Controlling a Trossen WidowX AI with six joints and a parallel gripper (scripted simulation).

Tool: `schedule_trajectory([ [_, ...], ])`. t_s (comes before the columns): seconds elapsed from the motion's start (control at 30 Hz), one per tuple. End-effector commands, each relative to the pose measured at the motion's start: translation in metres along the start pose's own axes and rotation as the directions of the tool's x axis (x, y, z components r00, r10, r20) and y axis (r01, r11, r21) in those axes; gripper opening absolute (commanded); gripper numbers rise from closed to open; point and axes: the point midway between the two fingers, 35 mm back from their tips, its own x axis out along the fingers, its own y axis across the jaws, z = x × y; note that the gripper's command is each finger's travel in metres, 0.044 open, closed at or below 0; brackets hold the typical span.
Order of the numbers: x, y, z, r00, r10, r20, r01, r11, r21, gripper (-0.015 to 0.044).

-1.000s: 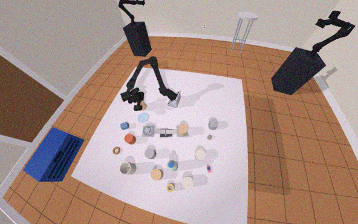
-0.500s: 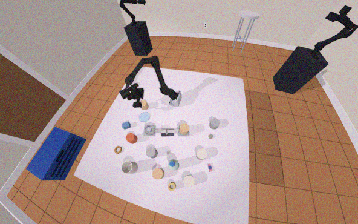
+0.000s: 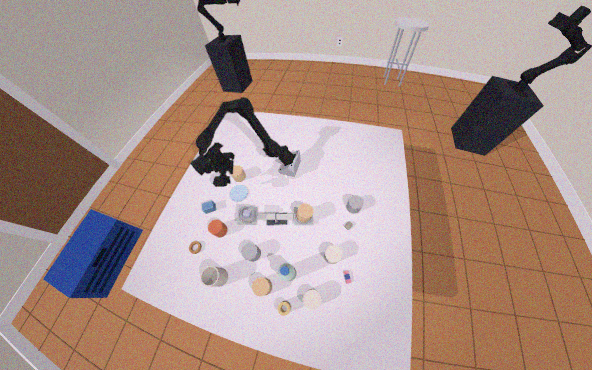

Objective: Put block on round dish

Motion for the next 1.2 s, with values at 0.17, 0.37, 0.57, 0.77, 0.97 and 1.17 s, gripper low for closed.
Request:
schedule_trajectory([
  [0.17,-0.01,0.085,-0.025,1.0,-0.004,-0.012,0.004,1.0,0.012,0.026],
  [0.37,-0.019,0.142,-0.062,1.0,-0.019,-0.013,0.019,0.997,0.077,0.026],
  [0.57,-0.028,0.188,-0.111,0.999,-0.033,0.007,0.032,0.99,0.137,0.026],
  [0.77,-0.028,0.189,-0.113,0.999,-0.033,0.008,0.032,0.99,0.139,0.026],
  [0.97,-0.014,0.189,-0.113,0.999,-0.033,0.008,0.032,0.99,0.14,0.026],
  [1.17,-0.009,0.189,-0.113,0.999,-0.033,0.008,0.032,0.99,0.14,0.026],
])
